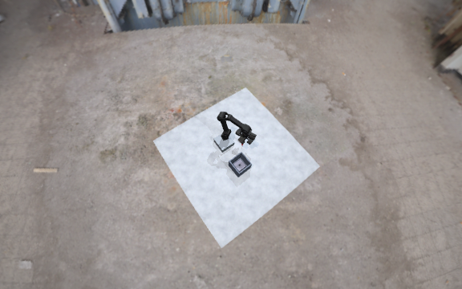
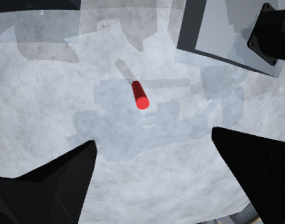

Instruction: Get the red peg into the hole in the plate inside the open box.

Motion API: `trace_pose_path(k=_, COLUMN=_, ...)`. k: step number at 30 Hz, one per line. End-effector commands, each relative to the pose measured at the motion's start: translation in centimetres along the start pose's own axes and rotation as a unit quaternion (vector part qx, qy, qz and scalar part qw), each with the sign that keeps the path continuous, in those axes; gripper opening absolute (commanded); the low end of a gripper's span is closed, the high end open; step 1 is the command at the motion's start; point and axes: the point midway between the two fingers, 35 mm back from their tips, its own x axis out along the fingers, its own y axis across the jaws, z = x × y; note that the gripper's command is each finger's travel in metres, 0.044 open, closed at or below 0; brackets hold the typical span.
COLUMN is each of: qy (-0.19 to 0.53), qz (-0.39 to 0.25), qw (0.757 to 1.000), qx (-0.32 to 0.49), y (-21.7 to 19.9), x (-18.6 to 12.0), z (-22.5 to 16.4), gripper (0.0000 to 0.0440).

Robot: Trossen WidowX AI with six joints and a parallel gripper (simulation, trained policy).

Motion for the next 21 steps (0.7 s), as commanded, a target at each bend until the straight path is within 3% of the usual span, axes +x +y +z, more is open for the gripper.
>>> trace_pose_path(k=1, qy=-0.01, qz=-0.019, qw=1.0, qx=0.008, y=-0.5, x=1.0, z=0.2, gripper=0.044)
trace_pose_path(k=21, qy=-0.049, qz=-0.044, qw=0.997, qx=0.036, y=-0.7, x=7.5, z=1.9, gripper=0.0434)
